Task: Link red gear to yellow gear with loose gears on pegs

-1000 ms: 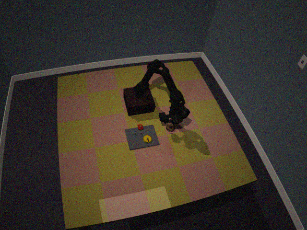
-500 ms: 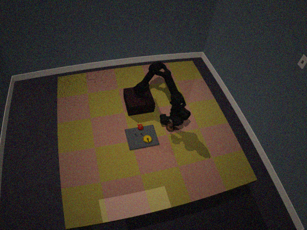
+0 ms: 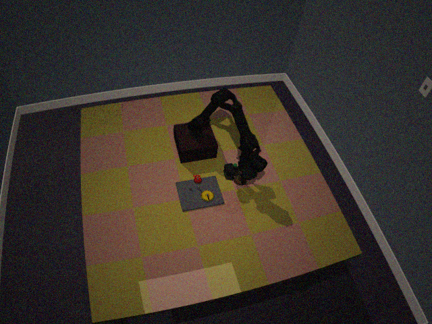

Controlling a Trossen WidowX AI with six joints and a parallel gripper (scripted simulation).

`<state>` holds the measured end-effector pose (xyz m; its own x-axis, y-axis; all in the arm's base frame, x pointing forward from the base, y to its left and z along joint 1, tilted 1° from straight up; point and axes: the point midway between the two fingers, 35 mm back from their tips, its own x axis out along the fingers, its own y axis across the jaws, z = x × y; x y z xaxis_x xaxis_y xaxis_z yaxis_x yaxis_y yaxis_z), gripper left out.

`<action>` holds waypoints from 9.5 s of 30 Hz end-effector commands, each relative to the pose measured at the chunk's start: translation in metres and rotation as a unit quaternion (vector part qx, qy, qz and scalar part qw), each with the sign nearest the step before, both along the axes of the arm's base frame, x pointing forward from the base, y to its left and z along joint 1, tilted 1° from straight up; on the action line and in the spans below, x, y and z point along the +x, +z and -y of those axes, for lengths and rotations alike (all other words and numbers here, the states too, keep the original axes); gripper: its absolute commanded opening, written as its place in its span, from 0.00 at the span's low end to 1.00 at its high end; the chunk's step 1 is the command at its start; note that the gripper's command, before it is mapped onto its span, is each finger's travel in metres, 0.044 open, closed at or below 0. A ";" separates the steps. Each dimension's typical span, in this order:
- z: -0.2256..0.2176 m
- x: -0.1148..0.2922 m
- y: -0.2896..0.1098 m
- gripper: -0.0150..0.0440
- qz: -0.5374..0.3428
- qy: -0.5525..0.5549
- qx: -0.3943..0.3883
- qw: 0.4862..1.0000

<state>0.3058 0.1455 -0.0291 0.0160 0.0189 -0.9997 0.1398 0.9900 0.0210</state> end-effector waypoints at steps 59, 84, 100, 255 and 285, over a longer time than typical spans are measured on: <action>0.006 0.002 0.103 0.25 -0.004 -0.001 0.000 1.000; 0.036 0.003 0.130 0.25 -0.004 -0.002 -0.002 1.000; 0.074 0.011 0.114 0.25 -0.004 -0.004 -0.003 1.000; 0.231 -0.015 0.009 0.25 -0.005 0.072 -0.011 0.997; 0.229 -0.014 0.005 0.25 -0.006 -0.048 -0.010 0.999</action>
